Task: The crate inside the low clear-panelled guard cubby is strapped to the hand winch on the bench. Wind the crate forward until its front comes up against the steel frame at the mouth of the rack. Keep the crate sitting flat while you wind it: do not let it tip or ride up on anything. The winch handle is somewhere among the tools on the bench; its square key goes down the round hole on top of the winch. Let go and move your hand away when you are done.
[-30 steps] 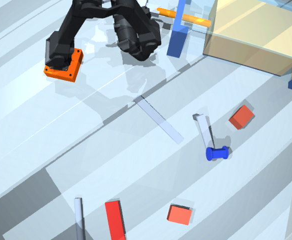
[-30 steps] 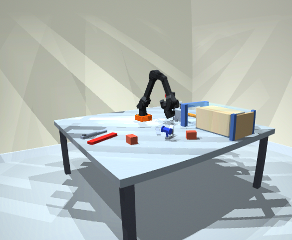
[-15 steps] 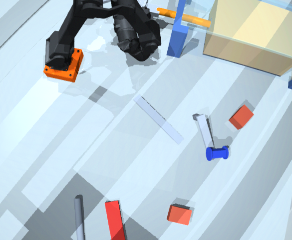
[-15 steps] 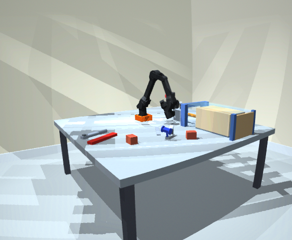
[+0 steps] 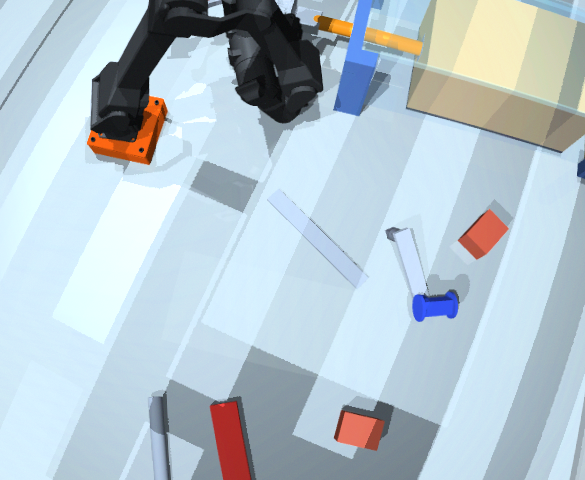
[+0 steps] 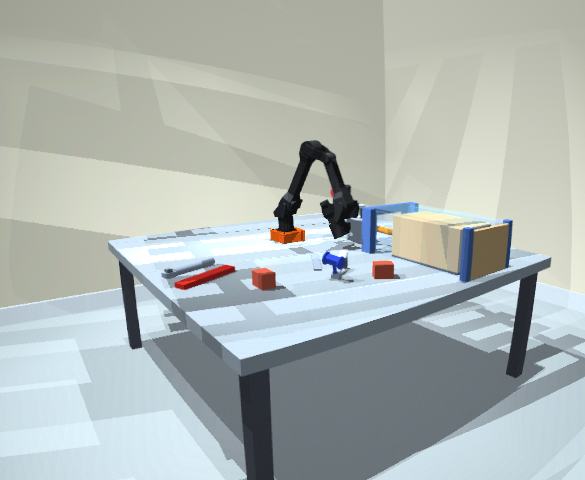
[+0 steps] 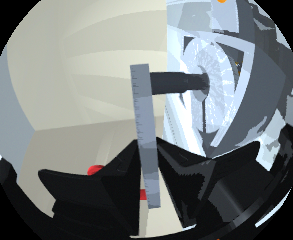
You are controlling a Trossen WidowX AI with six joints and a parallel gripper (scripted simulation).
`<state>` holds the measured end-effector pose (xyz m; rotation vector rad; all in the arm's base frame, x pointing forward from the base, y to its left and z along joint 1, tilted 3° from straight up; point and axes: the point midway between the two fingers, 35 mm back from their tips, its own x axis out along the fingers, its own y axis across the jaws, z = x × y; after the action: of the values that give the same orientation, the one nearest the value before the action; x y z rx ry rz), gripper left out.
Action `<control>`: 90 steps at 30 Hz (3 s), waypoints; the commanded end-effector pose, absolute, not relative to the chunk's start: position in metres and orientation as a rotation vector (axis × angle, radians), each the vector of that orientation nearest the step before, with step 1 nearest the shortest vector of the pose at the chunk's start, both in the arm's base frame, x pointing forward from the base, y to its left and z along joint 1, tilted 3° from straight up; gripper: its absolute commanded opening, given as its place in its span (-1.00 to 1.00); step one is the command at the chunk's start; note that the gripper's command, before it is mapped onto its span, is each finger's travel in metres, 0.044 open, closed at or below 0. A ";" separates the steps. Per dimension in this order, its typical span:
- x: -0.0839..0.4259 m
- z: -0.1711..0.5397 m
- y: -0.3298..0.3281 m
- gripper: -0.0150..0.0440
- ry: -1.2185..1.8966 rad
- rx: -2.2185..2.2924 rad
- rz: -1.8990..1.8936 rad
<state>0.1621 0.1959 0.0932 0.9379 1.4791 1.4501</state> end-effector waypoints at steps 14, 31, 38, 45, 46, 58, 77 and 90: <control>0.162 0.091 0.196 -0.49 1.479 0.938 1.450; 0.161 0.089 0.196 -0.49 1.480 0.938 1.450; 0.161 0.089 0.196 -0.49 1.480 0.938 1.450; 0.161 0.088 0.195 -0.49 1.480 0.938 1.450; 0.161 0.088 0.195 -0.49 1.480 0.938 1.450; 0.161 0.087 0.195 -0.49 1.480 0.938 1.450; 0.161 0.085 0.195 -0.49 1.479 0.938 1.450; 0.162 0.083 0.195 -0.49 1.479 0.938 1.450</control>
<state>0.1616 0.1955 0.0844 0.9411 1.4830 1.4469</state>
